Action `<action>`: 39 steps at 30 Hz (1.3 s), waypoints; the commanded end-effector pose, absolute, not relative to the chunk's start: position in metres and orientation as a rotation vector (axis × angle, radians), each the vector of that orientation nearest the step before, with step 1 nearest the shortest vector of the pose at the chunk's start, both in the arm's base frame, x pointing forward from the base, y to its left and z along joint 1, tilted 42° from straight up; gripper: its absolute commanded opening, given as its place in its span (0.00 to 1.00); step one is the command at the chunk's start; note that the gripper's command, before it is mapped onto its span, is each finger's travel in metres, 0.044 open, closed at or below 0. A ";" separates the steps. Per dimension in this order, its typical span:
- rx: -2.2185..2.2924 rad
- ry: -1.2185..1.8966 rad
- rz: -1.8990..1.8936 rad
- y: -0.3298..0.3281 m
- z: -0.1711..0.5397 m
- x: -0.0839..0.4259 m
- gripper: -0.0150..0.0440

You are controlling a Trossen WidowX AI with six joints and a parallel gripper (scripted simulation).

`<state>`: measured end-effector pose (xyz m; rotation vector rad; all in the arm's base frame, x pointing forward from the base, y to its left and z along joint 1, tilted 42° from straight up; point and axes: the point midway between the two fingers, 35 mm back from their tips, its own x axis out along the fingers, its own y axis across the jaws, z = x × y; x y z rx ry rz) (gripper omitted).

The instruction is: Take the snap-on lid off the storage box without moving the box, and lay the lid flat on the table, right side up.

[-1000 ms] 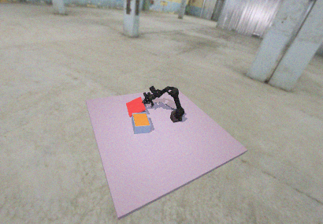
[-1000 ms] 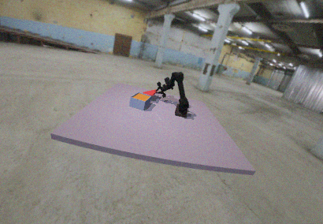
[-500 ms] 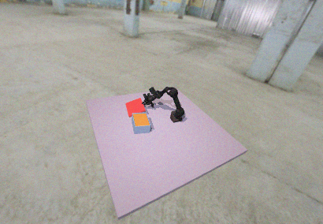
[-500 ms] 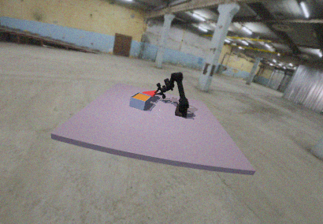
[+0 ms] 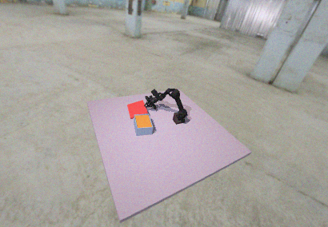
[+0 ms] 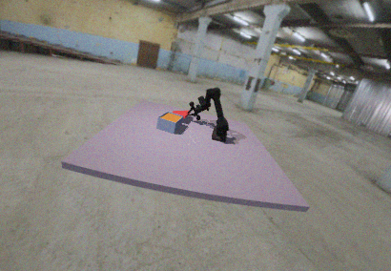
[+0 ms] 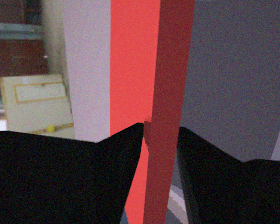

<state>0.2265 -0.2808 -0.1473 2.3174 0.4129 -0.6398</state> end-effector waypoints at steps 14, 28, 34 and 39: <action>2.321 0.422 -0.652 -0.276 -0.147 0.216 0.99; 2.321 0.424 -0.655 -0.265 -0.145 0.189 1.00; 2.320 0.424 -0.656 -0.261 -0.144 0.178 1.00; 2.320 0.425 -0.658 -0.257 -0.143 0.168 1.00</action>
